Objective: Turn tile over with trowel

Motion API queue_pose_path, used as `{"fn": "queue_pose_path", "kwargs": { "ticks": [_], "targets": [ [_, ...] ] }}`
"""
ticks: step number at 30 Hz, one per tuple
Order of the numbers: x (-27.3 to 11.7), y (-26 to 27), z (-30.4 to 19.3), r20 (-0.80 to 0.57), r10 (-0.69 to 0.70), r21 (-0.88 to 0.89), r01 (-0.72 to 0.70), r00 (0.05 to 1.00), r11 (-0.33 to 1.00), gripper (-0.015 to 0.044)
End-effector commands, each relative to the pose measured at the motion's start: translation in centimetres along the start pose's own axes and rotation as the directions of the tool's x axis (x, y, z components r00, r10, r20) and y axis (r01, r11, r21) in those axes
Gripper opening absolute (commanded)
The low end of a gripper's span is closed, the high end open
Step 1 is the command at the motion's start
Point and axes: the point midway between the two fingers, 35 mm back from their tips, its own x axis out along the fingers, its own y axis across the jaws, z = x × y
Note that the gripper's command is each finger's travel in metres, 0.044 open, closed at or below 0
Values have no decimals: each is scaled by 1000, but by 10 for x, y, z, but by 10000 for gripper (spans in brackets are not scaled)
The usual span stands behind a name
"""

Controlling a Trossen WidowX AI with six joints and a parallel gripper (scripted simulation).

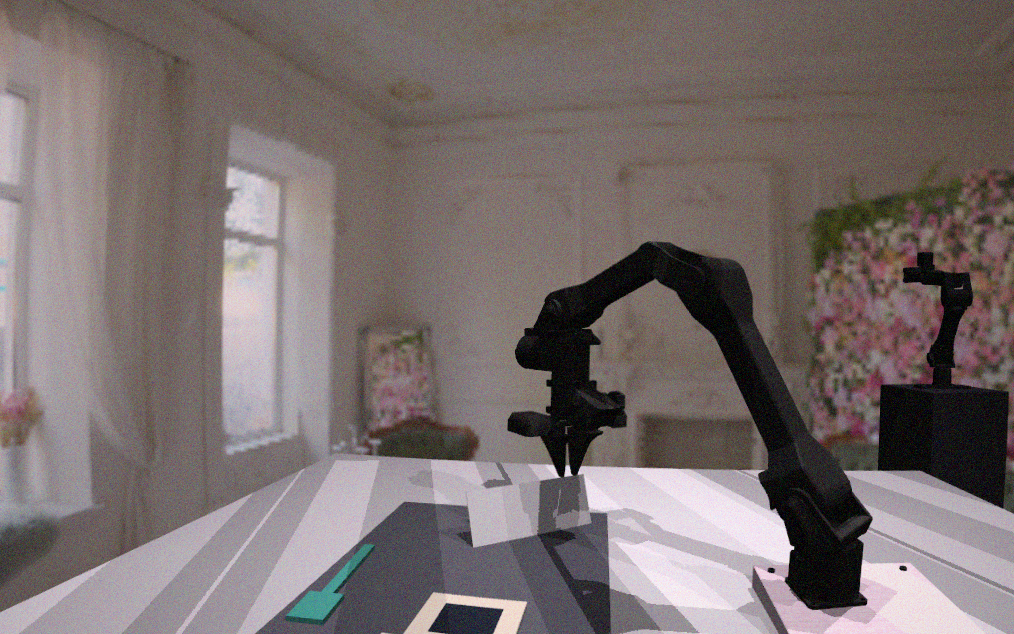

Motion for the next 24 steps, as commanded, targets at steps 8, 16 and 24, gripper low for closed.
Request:
{"fn": "queue_pose_path", "kwargs": {
  "ticks": [8,16,24],
  "targets": [
    [2,1,2,7,4,-3,-4,1000,1000,100],
    [0,0,5,2,1,-1,-1,1000,1000,100],
    [-1,1,20,8,4,-3,-4,1000,1000,100]
  ]
}}
